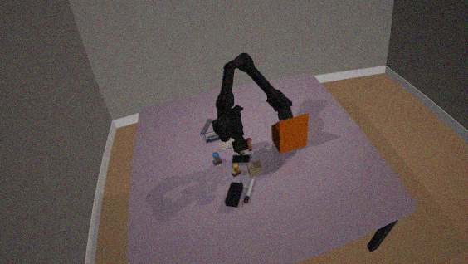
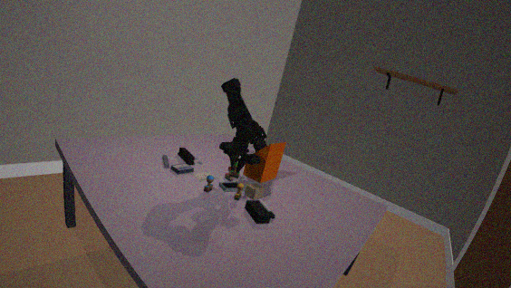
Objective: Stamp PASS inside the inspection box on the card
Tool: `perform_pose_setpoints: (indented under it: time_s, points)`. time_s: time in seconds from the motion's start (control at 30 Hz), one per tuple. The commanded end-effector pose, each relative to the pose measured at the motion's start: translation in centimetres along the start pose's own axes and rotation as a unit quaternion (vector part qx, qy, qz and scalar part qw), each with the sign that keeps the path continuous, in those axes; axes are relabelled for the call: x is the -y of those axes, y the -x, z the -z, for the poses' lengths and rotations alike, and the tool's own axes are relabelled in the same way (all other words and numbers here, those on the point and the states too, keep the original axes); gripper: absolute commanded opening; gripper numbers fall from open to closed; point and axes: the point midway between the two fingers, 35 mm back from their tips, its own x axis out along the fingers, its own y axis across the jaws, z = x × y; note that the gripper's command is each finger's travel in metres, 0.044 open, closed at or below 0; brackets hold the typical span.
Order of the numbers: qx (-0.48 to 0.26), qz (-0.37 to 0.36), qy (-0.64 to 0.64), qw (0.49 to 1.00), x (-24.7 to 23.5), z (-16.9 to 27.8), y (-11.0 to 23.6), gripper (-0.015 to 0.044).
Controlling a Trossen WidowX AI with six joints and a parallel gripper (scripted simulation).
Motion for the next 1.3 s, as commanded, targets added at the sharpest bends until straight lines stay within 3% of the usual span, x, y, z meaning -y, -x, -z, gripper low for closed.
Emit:
perform_pose_setpoints:
  time_s: [0.0, 1.27]
  points:
    - [0.001, 0.002, 0.003, 1.000, 0.0, 0.0, -0.3, 0.0000]
    - [0.001, 0.002, 0.002, 1.000, 0.1, 0.0, -2.8, 0.0000]
